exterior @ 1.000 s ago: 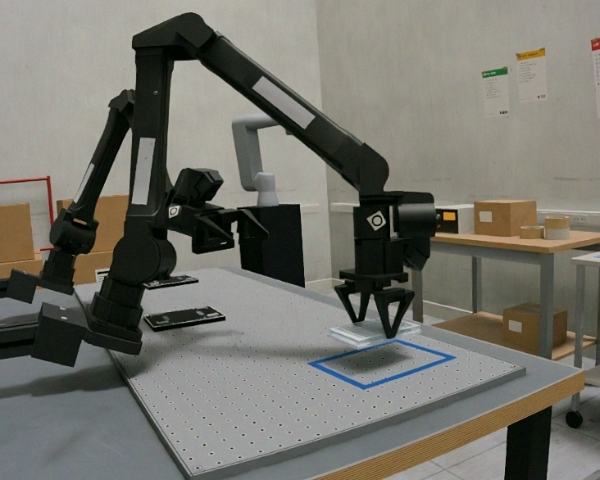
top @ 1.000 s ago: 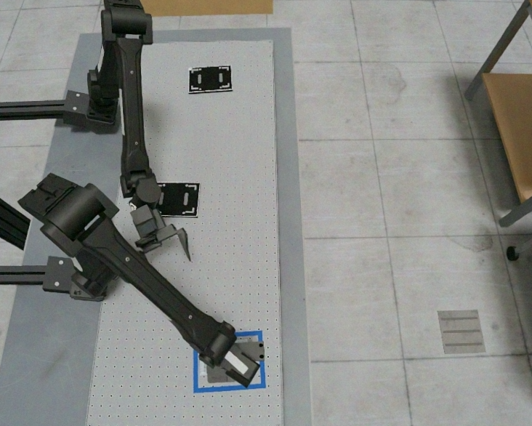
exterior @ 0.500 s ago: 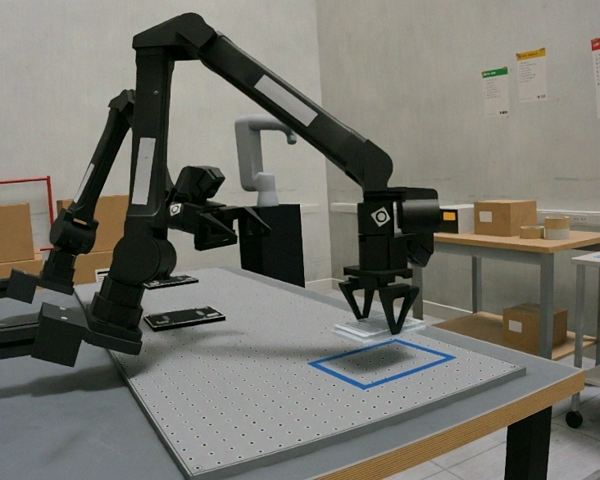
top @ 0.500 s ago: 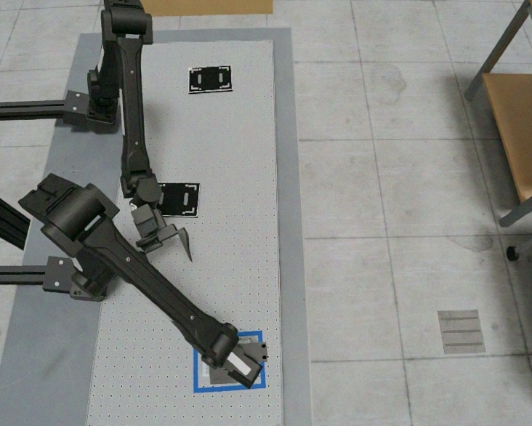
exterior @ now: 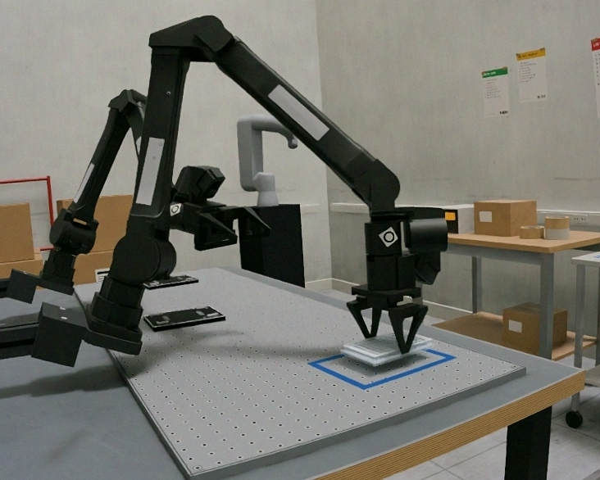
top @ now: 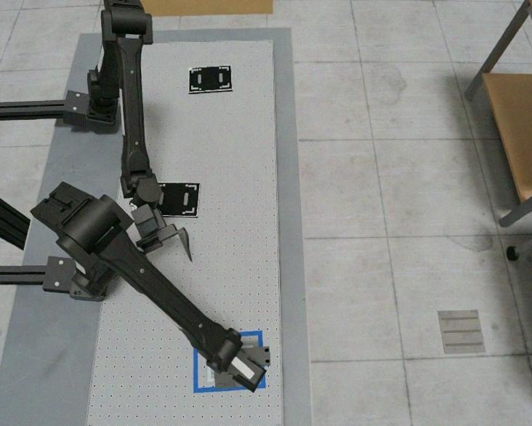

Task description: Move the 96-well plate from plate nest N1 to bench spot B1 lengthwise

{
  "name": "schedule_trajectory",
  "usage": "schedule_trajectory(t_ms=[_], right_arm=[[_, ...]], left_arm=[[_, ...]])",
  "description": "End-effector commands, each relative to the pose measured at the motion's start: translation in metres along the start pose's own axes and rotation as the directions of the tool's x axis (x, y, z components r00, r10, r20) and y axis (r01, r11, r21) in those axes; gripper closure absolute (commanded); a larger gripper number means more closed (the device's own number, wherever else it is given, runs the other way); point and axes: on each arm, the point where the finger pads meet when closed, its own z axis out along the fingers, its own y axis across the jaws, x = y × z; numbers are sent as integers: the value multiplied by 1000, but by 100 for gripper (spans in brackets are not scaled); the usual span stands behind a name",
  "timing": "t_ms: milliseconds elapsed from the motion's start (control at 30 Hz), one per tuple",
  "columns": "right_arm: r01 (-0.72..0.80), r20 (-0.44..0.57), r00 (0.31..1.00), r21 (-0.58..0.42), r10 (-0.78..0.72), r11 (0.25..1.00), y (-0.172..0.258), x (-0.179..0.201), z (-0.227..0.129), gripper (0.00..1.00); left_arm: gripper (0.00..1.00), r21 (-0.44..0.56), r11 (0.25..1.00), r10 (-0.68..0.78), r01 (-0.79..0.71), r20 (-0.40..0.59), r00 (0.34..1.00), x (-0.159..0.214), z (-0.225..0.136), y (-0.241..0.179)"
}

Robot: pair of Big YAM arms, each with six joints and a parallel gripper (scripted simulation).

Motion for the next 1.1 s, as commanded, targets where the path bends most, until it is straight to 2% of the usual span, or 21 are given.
schedule_trajectory(t_ms=[0, 567, 900, 1067], right_arm=[[33, 44, 998, 29, -34, 999, -4, -17, -9, 21], [15, 23, 1000, 14, -16, 1000, 9, 0, 5, 21], [18, 39, 999, 25, -19, 1000, 3, -9, 0, 21], [2, 8, 1000, 8, -2, 1000, 6, 9, 16, 21]], left_arm=[[0, -36, 999, -29, 33, 90, 996, -46, 11, 17], [0, -36, 999, -29, 33, 90, 996, -46, 11, 17], [0, -36, 999, -29, 33, 90, 996, -46, 11, 17], [0, -36, 999, -29, 33, 90, 996, -46, 11, 17]])
